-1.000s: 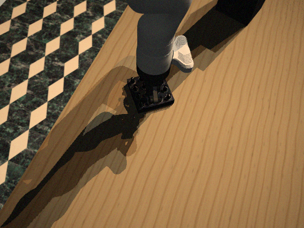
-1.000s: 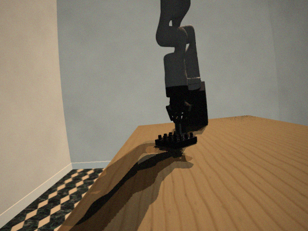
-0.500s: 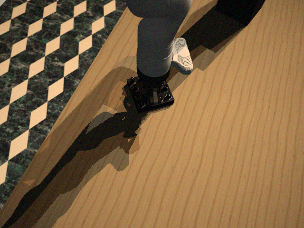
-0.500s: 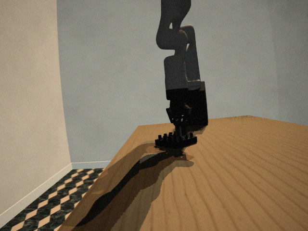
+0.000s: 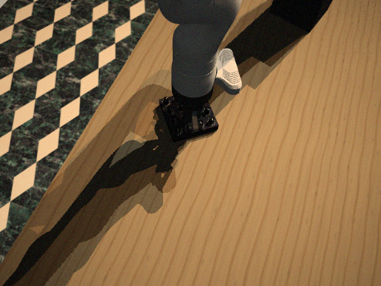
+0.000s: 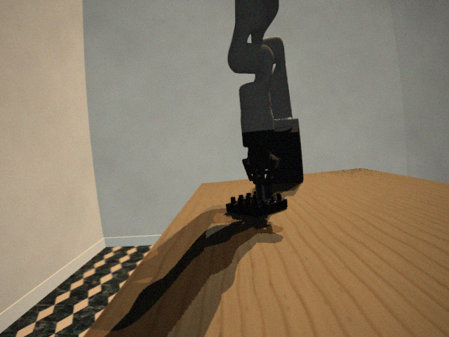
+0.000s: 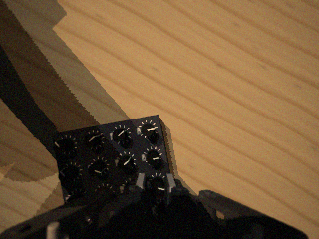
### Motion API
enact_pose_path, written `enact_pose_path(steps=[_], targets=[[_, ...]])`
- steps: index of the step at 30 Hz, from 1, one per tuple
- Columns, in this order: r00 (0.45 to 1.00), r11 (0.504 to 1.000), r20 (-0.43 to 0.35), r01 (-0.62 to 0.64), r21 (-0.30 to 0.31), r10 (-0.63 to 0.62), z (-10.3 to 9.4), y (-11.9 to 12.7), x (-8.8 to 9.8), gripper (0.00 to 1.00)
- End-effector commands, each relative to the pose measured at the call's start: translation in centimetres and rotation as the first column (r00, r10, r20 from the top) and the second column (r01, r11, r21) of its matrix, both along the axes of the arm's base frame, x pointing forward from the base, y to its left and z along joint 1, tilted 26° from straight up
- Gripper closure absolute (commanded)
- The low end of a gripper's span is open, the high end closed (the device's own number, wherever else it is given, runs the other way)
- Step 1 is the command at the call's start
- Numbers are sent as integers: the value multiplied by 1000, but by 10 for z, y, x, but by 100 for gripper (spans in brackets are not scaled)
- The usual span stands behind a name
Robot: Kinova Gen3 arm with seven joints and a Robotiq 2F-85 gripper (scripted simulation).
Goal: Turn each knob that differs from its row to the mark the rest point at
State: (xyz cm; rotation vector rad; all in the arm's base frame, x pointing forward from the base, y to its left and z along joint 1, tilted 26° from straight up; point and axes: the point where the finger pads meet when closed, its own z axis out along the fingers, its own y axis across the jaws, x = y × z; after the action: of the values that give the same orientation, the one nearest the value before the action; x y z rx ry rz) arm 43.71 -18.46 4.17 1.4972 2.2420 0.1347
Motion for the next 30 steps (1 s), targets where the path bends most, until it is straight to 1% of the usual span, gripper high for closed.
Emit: enact_pose_path(steps=[1, 28, 29, 30], targets=[[1000, 1000, 6, 4, 0, -4, 0, -1, 2, 81], [1000, 1000, 6, 4, 0, -4, 0, -1, 2, 81], [1000, 1000, 6, 4, 0, -4, 0, -1, 2, 92], [1000, 1000, 6, 4, 0, -4, 0, -1, 2, 92]])
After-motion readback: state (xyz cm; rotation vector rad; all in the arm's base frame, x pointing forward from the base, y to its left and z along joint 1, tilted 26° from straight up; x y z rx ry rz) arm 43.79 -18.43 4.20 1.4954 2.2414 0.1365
